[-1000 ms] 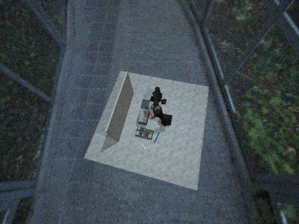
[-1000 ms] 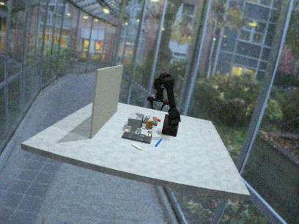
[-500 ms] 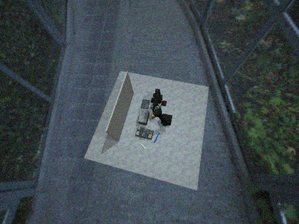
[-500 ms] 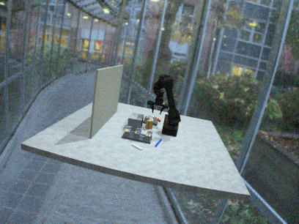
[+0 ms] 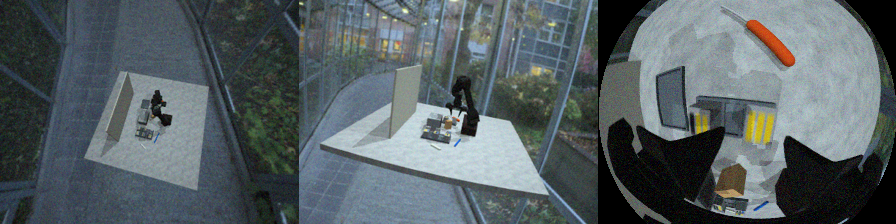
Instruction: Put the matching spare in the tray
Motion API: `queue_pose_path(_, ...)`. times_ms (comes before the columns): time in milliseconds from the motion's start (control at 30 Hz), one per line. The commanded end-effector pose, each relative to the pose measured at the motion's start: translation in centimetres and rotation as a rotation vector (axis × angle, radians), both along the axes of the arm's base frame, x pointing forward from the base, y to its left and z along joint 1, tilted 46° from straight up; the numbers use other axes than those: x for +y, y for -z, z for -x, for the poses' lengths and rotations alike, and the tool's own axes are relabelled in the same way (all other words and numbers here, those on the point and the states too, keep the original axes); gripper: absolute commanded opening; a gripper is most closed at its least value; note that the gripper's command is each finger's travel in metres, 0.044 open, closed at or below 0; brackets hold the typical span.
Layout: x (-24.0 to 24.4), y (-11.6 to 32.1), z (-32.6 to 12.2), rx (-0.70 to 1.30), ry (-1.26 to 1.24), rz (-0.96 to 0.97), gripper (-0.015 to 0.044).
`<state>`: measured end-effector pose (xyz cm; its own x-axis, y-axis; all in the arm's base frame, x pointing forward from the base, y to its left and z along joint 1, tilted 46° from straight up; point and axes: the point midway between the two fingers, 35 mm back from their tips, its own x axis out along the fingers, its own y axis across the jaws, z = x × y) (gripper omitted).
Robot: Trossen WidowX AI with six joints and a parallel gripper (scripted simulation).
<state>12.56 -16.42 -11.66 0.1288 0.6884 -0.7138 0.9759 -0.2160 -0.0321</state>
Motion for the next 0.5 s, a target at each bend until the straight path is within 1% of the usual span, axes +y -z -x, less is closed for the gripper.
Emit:
queue_pose_path(0,0.6,0.6,-0.1,0.003,0.006,-0.007,0.03)
queue_pose_path(467,2.3,2.2,-0.3,0.003,0.006,-0.008,0.03)
